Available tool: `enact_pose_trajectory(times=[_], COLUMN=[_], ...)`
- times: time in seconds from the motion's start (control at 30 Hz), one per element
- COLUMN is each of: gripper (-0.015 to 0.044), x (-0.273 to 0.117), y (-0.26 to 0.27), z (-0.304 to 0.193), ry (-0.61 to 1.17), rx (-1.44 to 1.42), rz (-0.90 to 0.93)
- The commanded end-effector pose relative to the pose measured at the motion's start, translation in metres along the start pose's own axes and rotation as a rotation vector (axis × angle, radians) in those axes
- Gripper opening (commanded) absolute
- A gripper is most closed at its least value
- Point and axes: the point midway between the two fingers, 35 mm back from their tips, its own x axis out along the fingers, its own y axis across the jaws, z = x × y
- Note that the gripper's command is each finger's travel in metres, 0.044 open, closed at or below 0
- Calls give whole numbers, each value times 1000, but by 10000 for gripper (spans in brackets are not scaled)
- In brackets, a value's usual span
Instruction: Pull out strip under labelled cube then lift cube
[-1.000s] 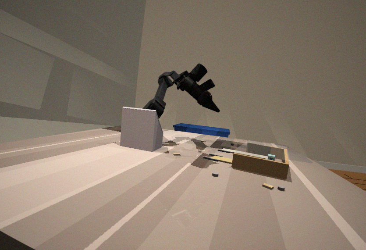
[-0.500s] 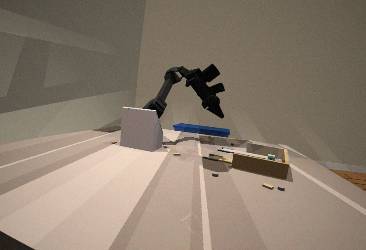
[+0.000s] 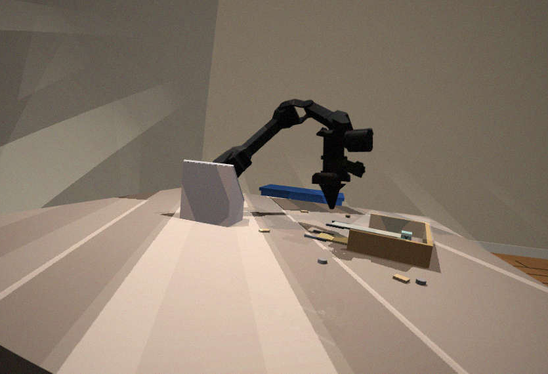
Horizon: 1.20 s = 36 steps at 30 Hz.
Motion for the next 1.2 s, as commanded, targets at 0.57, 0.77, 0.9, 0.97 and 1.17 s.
enact_pose_trajectory(times=[0.57, 0.77, 0.9, 0.97, 1.17], gripper=[0, 0, 0, 0, 0], x=[30, 40, 47, 50, 60], y=[-3, -3, -3, -3, -3], z=[-1, -2, -2, -2, -3], ry=[88, 88, 88, 88, 88], rx=[6, 6, 6, 6, 6], rz=[-17, -16, -16, -16, -15])
